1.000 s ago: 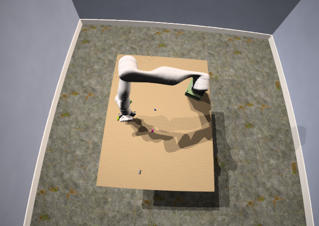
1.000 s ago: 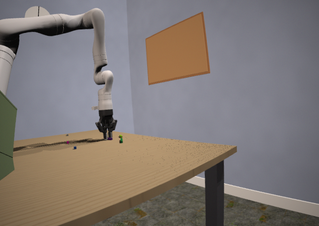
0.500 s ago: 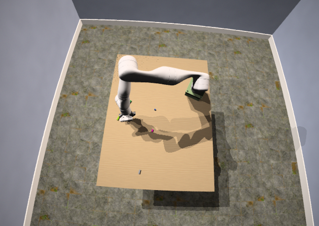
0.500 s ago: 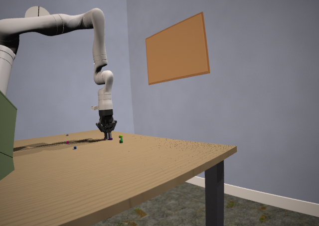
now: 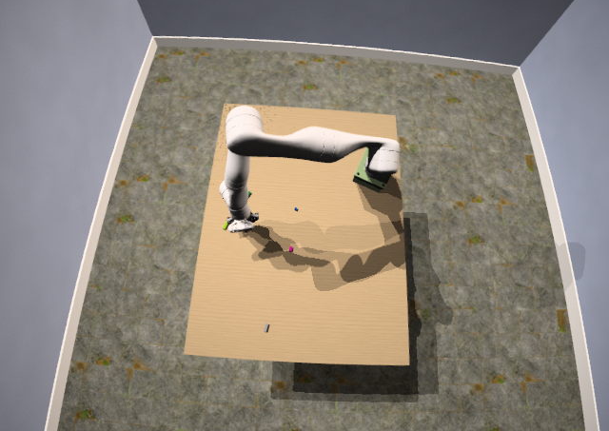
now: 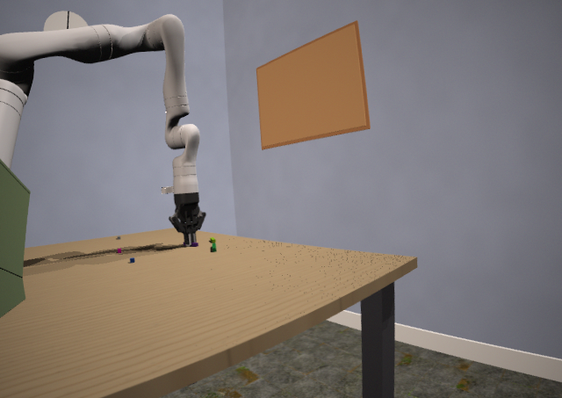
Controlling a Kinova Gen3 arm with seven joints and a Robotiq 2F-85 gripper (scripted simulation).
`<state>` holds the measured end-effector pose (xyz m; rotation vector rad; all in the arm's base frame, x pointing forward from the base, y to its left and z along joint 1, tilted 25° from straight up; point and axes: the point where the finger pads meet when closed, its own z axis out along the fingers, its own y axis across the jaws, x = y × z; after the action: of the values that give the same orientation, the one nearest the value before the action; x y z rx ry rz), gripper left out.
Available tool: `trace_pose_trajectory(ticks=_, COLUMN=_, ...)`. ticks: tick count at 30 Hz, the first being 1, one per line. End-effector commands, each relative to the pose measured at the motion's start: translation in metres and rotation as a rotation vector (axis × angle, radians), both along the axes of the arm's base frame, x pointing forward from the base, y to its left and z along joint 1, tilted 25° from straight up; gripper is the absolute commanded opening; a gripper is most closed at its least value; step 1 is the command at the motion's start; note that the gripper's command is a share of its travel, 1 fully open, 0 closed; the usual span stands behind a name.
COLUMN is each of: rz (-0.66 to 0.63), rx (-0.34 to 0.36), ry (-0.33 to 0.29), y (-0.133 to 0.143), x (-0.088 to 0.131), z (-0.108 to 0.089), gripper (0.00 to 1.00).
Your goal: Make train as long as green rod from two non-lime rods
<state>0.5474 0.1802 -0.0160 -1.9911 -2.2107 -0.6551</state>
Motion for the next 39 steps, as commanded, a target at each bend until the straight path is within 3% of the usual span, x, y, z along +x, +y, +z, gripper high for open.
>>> trace_pose_trajectory(ticks=1, rz=-0.001, rx=0.0, ry=-0.002, y=0.0, x=0.001, z=0.001, gripper=0.05)
trace_pose_trajectory(ticks=17, rz=-0.001, rx=0.0, ry=-0.002, y=-0.002, x=0.0, z=0.004, gripper=0.05)
trace_pose_trajectory(ticks=21, rz=-0.001, rx=0.0, ry=-0.002, y=-0.009, x=-0.004, z=0.021, gripper=0.05)
trace_pose_trajectory(ticks=29, rz=-0.001, rx=0.0, ry=-0.002, y=-0.03, x=-0.016, z=0.073, gripper=0.05)
trace_pose_trajectory(ticks=39, rz=-0.001, rx=0.0, ry=-0.002, y=-0.038, x=-0.021, z=0.091, gripper=0.05)
